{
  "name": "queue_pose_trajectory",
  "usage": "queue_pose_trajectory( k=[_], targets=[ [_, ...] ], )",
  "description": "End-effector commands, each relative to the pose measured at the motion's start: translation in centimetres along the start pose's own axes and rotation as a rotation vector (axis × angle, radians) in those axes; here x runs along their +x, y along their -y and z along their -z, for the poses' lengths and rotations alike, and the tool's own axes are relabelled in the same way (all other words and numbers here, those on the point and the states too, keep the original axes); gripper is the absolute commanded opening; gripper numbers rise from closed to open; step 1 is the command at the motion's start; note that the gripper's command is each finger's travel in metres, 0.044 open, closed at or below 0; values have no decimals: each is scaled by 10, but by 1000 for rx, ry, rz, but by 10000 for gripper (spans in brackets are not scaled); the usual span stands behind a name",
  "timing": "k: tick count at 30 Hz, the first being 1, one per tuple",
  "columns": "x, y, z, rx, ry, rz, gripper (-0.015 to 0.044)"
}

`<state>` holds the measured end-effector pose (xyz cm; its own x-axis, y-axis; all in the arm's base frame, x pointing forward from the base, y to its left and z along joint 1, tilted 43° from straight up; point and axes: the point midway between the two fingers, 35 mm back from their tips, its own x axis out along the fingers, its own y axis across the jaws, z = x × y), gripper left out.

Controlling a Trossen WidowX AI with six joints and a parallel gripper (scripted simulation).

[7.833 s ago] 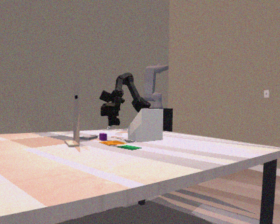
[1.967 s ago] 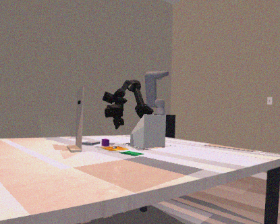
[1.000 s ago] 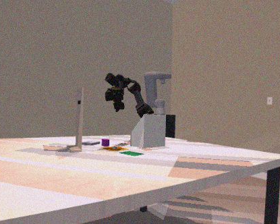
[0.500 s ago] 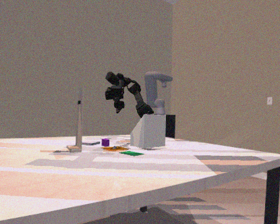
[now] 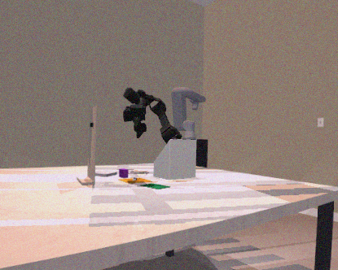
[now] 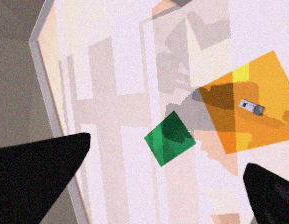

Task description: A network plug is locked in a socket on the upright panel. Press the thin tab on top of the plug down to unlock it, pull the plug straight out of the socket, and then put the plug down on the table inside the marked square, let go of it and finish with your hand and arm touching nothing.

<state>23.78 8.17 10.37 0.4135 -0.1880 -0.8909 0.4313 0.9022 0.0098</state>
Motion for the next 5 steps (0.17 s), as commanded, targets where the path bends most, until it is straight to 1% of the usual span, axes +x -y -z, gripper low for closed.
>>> queue_pose_trajectory(
  k=[1, 5],
  targets=[
    [0, 0, 0, 5, 3, 1, 440],
    [0, 0, 0, 5, 3, 1, 440]
  ],
)
